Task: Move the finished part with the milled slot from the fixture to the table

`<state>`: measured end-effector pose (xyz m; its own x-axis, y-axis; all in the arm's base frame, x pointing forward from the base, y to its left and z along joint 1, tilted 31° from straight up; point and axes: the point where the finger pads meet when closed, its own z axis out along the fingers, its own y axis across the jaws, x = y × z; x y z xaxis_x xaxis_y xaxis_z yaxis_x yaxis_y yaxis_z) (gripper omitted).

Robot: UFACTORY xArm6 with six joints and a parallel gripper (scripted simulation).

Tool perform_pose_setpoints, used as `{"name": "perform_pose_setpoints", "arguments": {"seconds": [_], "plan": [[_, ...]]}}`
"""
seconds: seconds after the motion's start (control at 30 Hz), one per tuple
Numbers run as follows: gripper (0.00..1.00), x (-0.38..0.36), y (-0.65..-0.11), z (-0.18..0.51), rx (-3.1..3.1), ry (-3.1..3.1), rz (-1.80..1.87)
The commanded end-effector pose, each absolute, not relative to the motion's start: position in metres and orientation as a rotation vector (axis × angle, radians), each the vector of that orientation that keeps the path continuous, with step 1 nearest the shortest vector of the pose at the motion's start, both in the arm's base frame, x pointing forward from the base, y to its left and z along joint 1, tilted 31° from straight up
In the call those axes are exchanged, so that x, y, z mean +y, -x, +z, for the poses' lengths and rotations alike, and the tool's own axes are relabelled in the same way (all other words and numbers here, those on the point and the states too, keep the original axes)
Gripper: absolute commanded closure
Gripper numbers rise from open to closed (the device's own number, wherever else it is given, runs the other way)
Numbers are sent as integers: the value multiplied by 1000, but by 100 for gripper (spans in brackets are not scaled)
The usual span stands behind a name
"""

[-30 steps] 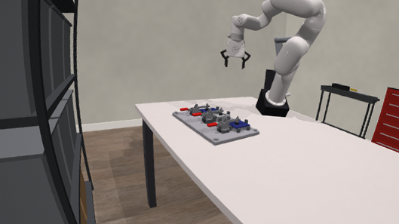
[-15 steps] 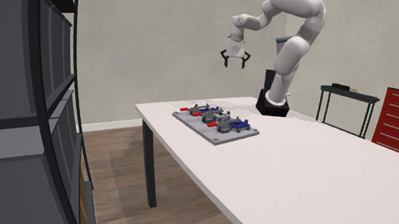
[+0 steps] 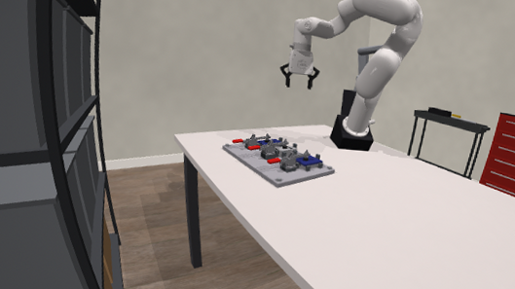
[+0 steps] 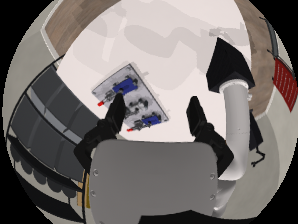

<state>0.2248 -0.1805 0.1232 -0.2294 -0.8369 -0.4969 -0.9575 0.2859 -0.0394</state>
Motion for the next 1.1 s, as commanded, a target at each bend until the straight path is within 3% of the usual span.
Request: {"name": "perform_pose_setpoints", "arguments": {"seconds": [0.0,1.07], "plan": [[0,-173,-240,130,1988,1775,318],[0,-118,-297,160,1170,2369,53]]}}
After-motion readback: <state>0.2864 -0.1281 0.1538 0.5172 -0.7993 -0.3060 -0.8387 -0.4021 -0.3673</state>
